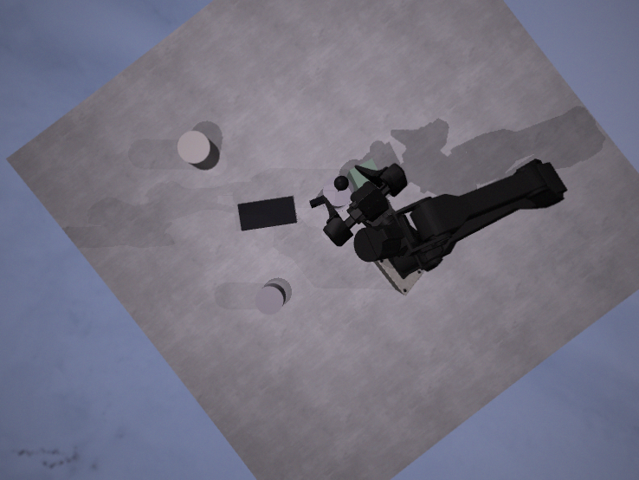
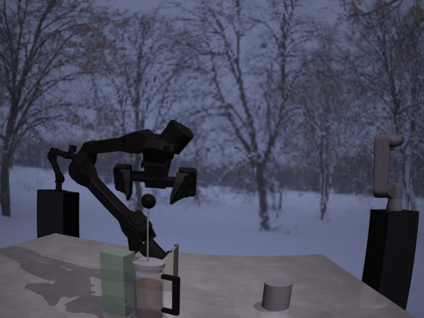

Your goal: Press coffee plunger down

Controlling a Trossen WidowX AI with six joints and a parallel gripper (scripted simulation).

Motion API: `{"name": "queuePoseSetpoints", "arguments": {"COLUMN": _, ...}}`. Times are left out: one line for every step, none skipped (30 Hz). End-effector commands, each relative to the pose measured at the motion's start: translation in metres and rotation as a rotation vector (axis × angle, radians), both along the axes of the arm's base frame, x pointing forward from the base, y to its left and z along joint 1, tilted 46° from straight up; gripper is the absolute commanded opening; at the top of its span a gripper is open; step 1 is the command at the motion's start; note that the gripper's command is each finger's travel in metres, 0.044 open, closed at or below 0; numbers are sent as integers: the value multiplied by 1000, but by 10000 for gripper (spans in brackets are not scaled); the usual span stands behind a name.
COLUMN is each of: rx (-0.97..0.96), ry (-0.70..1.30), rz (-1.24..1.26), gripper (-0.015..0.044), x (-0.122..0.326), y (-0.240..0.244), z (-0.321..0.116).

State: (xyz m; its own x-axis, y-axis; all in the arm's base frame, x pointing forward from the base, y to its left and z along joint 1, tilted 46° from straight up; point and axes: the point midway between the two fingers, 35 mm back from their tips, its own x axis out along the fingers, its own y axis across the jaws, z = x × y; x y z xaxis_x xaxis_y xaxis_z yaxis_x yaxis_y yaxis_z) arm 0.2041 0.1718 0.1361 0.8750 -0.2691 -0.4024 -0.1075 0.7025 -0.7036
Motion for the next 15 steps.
{"name": "queuePoseSetpoints", "arguments": {"rx": -3, "ry": -6, "rz": 2, "gripper": 361, "x": 2, "y": -1, "z": 0}}
{"name": "queuePoseSetpoints", "arguments": {"rx": -3, "ry": -6, "rz": 2, "gripper": 335, "x": 2, "y": -1, "z": 0}}
{"name": "queuePoseSetpoints", "arguments": {"rx": -3, "ry": -6, "rz": 2, "gripper": 309, "x": 2, "y": -1, "z": 0}}
{"name": "queuePoseSetpoints", "arguments": {"rx": -3, "ry": -6, "rz": 2, "gripper": 282, "x": 2, "y": -1, "z": 0}}
{"name": "queuePoseSetpoints", "arguments": {"rx": -3, "ry": -6, "rz": 2, "gripper": 256, "x": 2, "y": -1, "z": 0}}
{"name": "queuePoseSetpoints", "arguments": {"rx": -3, "ry": -6, "rz": 2, "gripper": 230, "x": 2, "y": -1, "z": 0}}
{"name": "queuePoseSetpoints", "arguments": {"rx": -3, "ry": -6, "rz": 2, "gripper": 204, "x": 2, "y": -1, "z": 0}}
{"name": "queuePoseSetpoints", "arguments": {"rx": -3, "ry": -6, "rz": 2, "gripper": 177, "x": 2, "y": -1, "z": 0}}
{"name": "queuePoseSetpoints", "arguments": {"rx": -3, "ry": -6, "rz": 2, "gripper": 151, "x": 2, "y": -1, "z": 0}}
{"name": "queuePoseSetpoints", "arguments": {"rx": -3, "ry": -6, "rz": 2, "gripper": 125, "x": 2, "y": -1, "z": 0}}
{"name": "queuePoseSetpoints", "arguments": {"rx": -3, "ry": -6, "rz": 2, "gripper": 121, "x": 2, "y": -1, "z": 0}}
{"name": "queuePoseSetpoints", "arguments": {"rx": -3, "ry": -6, "rz": 2, "gripper": 121, "x": 2, "y": -1, "z": 0}}
{"name": "queuePoseSetpoints", "arguments": {"rx": -3, "ry": -6, "rz": 2, "gripper": 121, "x": 2, "y": -1, "z": 0}}
{"name": "queuePoseSetpoints", "arguments": {"rx": -3, "ry": -6, "rz": 2, "gripper": 121, "x": 2, "y": -1, "z": 0}}
{"name": "queuePoseSetpoints", "arguments": {"rx": -3, "ry": -6, "rz": 2, "gripper": 121, "x": 2, "y": -1, "z": 0}}
